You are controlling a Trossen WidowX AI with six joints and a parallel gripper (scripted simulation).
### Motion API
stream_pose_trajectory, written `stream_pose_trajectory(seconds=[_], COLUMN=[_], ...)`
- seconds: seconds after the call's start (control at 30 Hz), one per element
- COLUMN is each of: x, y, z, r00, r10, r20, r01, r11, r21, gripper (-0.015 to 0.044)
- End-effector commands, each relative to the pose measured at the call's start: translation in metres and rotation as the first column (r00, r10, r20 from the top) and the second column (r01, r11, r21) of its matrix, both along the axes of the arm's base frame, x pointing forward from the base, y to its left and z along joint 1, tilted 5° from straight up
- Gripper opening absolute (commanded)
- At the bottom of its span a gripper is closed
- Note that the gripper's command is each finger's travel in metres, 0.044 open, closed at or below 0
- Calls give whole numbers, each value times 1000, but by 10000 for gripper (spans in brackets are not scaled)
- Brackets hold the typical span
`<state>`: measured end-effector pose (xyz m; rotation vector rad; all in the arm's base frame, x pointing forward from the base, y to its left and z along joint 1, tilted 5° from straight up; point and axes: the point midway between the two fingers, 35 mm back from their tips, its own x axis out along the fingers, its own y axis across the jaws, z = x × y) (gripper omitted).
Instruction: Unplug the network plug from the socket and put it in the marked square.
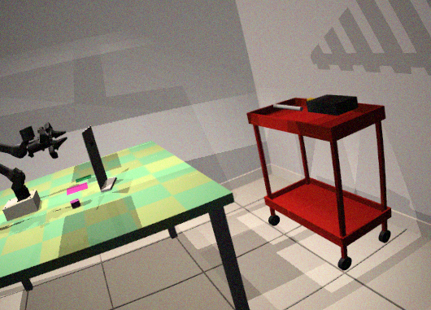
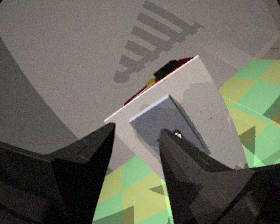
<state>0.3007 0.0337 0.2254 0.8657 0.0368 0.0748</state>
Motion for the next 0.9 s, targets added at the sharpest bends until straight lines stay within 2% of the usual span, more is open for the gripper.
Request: stream_pose_trajectory(seconds=[0.0, 0.27, 0.53, 0.87], x=[-6, -18, -33, -33], y=[5, 11, 16, 16], z=[-21, -50, -77, -79], r00=[999, 997, 992, 991], r10=[9, 33, 62, 65], r20=[-32, -73, -110, -113], r01=[-3, 1, 24, 26], r11=[986, 906, 764, 750], r21=[166, 424, 644, 661], gripper=[156, 156, 156, 156])
